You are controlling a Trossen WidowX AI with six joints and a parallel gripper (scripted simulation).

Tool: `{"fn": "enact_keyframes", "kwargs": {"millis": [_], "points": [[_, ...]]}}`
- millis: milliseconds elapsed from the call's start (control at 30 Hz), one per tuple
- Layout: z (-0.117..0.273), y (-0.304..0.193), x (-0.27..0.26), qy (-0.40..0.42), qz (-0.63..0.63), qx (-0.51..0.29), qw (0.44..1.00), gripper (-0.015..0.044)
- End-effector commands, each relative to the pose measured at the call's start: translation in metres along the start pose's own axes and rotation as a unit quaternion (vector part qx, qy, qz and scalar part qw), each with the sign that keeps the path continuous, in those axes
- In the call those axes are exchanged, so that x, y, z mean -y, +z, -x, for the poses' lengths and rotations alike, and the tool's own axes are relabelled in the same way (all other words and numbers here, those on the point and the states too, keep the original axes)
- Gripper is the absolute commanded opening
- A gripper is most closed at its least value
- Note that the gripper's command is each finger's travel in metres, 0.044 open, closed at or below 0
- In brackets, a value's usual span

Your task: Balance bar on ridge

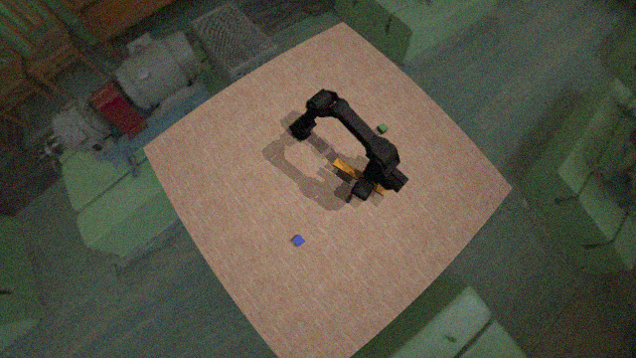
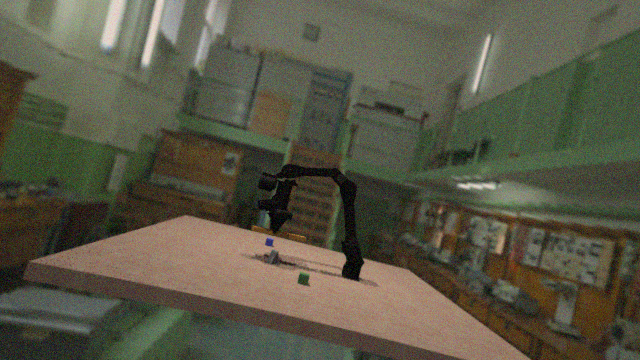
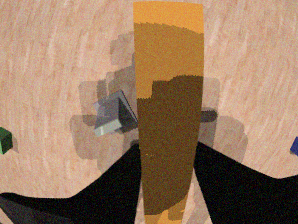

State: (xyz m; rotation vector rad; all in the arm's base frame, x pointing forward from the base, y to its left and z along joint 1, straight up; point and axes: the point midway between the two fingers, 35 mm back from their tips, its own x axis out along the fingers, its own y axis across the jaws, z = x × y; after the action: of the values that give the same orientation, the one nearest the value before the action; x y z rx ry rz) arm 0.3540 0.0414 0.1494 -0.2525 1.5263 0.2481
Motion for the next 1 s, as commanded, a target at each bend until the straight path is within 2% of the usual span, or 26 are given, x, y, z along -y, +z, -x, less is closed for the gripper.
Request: {"fn": "enact_keyframes", "kwargs": {"millis": [0,400,967], "points": [[0.0,0.006,-0.013,0.002,0.057,-0.001,0.998,0.0],[0.001,0.016,-0.057,0.003,0.195,0.0,0.981,0.0],[-0.019,0.017,-0.062,0.003,0.2,0.0,0.98,0.0]]}}
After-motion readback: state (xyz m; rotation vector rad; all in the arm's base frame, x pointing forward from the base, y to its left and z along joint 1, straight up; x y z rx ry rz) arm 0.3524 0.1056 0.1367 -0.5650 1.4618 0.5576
